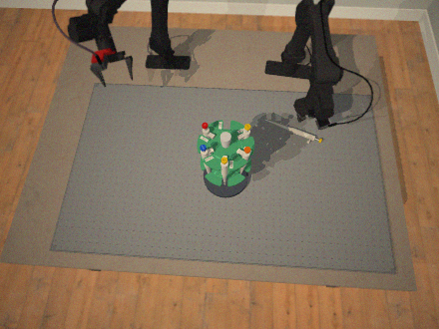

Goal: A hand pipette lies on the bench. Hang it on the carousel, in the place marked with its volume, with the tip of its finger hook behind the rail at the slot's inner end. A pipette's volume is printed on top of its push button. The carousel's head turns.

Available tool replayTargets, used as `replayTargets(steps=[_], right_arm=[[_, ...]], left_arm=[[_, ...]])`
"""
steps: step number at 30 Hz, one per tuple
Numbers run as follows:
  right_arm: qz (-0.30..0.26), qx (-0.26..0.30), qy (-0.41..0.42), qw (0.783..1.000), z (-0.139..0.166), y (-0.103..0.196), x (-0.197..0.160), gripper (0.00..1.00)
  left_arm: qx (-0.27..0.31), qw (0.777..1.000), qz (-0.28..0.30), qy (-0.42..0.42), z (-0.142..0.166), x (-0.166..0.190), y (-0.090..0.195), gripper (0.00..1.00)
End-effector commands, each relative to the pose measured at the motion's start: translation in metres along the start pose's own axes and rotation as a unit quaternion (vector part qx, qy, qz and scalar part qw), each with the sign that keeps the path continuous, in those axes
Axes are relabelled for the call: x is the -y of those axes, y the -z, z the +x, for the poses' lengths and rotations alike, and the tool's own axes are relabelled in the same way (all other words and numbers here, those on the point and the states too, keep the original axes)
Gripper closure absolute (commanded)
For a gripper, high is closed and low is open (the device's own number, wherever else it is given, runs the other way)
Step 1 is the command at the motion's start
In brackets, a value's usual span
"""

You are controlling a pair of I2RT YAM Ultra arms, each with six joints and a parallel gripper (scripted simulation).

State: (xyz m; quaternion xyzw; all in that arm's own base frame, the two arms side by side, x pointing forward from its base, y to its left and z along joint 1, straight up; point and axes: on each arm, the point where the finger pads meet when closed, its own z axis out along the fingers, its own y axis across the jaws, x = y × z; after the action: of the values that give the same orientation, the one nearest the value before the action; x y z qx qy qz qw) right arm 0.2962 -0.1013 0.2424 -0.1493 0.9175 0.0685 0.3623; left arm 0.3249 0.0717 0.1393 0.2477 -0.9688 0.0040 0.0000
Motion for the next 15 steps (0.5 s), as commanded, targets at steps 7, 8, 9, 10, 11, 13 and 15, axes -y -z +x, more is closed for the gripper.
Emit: replayTargets(steps=[7, 8, 9, 10, 11, 13, 15], right_arm=[[0.006, 0.018, 0.013, 1.000, -0.0091, 0.0059, 0.0027, 0.00], [0.006, 0.018, 0.013, 1.000, -0.0091, 0.0059, 0.0027, 0.00], [0.006, 0.018, 0.013, 1.000, -0.0091, 0.0059, 0.0027, 0.00], [0.006, 0.018, 0.013, 1.000, -0.0091, 0.0059, 0.0027, 0.00], [0.006, 0.018, 0.013, 1.000, -0.0091, 0.0059, 0.0027, 0.00], [0.006, 0.018, 0.013, 1.000, -0.0091, 0.0059, 0.0027, 0.00], [0.006, 0.018, 0.013, 1.000, -0.0091, 0.0059, 0.0027, 0.00]], left_arm=[[0.020, 0.987, 0.000, 0.157, -0.0021, -0.0041, 0.0179, 0.46], [0.020, 0.984, 0.001, 0.175, -0.0021, -0.0042, 0.0179, 0.46], [0.020, 0.981, 0.001, 0.193, -0.0021, -0.0042, 0.0179, 0.46], [0.020, 0.977, 0.001, 0.211, -0.0021, -0.0042, 0.0179, 0.46], [0.020, 0.973, 0.002, 0.229, -0.0021, -0.0042, 0.0179, 0.46], [0.020, 0.964, 0.003, 0.265, -0.0021, -0.0042, 0.0179, 0.46], [0.020, 0.964, 0.003, 0.265, -0.0021, -0.0042, 0.0179, 0.46]])
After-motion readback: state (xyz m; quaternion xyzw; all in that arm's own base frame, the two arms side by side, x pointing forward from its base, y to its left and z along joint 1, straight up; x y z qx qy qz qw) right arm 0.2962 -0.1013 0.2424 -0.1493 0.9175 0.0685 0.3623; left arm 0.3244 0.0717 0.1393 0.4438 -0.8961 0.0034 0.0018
